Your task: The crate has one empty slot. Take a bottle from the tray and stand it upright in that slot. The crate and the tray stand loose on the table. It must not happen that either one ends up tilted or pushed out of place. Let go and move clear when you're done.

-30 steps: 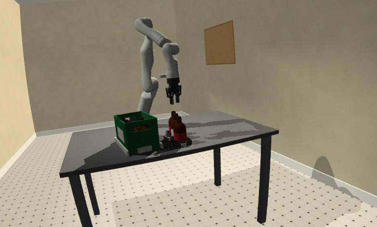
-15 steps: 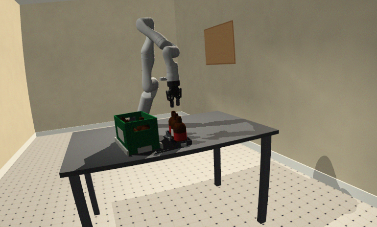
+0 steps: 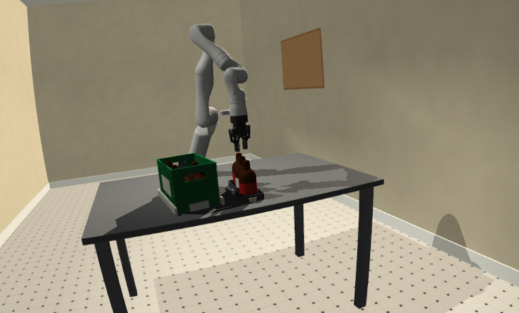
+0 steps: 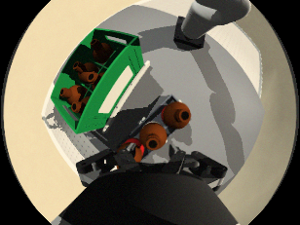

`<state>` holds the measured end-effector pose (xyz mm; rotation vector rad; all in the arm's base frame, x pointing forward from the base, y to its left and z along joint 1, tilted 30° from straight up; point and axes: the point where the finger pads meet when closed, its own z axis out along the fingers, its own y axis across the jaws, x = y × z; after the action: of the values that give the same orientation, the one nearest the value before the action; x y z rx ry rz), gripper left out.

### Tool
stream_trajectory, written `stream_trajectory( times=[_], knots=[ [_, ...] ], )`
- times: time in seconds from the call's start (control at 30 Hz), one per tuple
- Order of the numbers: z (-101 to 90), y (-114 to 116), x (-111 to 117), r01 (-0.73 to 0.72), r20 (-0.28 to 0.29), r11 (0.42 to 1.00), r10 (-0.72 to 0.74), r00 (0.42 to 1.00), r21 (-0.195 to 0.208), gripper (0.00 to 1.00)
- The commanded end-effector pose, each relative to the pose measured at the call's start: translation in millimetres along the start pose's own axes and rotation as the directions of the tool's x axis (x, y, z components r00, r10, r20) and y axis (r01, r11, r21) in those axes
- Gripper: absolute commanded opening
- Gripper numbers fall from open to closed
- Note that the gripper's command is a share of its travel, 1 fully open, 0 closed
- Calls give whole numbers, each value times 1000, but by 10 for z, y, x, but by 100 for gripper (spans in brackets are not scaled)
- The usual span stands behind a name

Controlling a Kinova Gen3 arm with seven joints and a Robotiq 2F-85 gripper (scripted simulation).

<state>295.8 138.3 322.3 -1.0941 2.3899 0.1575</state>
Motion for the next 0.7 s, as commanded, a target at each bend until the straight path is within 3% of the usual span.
stream_trajectory(
  times=[0.0,0.67],
  knots=[
    [17,4,3,1,-3,1000,-1,1000,0,64],
    [49,4,3,1,-3,1000,-1,1000,0,64]
  ],
)
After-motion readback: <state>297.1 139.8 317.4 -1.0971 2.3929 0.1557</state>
